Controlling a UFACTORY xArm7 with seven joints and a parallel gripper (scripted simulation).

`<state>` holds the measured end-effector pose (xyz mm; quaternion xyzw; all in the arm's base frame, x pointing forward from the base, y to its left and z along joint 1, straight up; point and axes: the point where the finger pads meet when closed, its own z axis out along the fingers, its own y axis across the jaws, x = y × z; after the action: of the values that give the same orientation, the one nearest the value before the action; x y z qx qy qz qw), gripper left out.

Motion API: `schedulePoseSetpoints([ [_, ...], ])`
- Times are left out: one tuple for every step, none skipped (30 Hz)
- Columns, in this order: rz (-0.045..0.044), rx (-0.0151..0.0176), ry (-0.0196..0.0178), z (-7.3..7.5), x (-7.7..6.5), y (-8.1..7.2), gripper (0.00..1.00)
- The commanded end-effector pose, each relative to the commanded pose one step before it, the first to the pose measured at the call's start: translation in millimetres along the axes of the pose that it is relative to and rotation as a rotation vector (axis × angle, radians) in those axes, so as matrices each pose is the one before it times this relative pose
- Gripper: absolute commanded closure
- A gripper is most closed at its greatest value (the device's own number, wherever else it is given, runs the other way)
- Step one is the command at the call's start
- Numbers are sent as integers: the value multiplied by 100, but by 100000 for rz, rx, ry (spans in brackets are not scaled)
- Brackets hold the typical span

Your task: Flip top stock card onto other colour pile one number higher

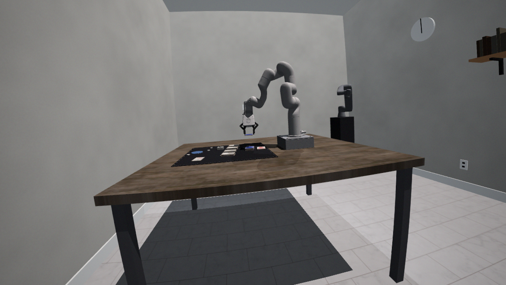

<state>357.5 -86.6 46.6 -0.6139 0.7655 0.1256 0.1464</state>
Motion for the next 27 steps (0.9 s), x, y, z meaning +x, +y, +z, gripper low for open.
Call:
schedulePoseSetpoints([
  [-111, 293, 106, -422, -130, -117, 26],
  [0, 0, 0, 0, 0, 0, 26],
  [0, 0, 0, -32, -13, 0, 26],
  [0, 0, 0, -22, -9, 0, 26],
  [0, 0, 0, -14, -6, 0, 26],
  [0, 0, 0, -7, -3, 0, 26],
  [0, 0, 0, -3, -1, 0, 26],
  [0, 0, 0, 0, 0, 0, 26],
  [0, 0, 0, 0, 0, 0, 26],
  [0, 0, 0, 0, 0, 0, 26],
  [0, 0, 0, 0, 0, 0, 26],
  [0, 0, 0, 0, 0, 0, 26],
  [0, 0, 0, 0, 0, 0, 26],
  [0, 0, 0, 0, 0, 0, 26],
  [0, 0, 0, 0, 0, 0, 26],
  [0, 0, 0, 0, 0, 0, 26],
  [0, 0, 0, 0, 0, 0, 26],
  [0, 0, 0, 0, 0, 0, 26],
  [0, 0, 0, 0, 0, 0, 26],
  [0, 0, 0, 0, 0, 0, 26],
  [0, 0, 0, 0, 0, 0, 26],
  [0, 0, 0, 0, 0, 0, 26],
  [0, 0, 0, 1, -2, 0, 26],
  [0, 0, 0, 4, -11, 0, 26],
  [0, 0, 0, 11, -28, 1, 26],
  [0, 0, 0, 21, -51, 1, 26],
  [0, 0, 0, 33, -81, 2, 26],
])
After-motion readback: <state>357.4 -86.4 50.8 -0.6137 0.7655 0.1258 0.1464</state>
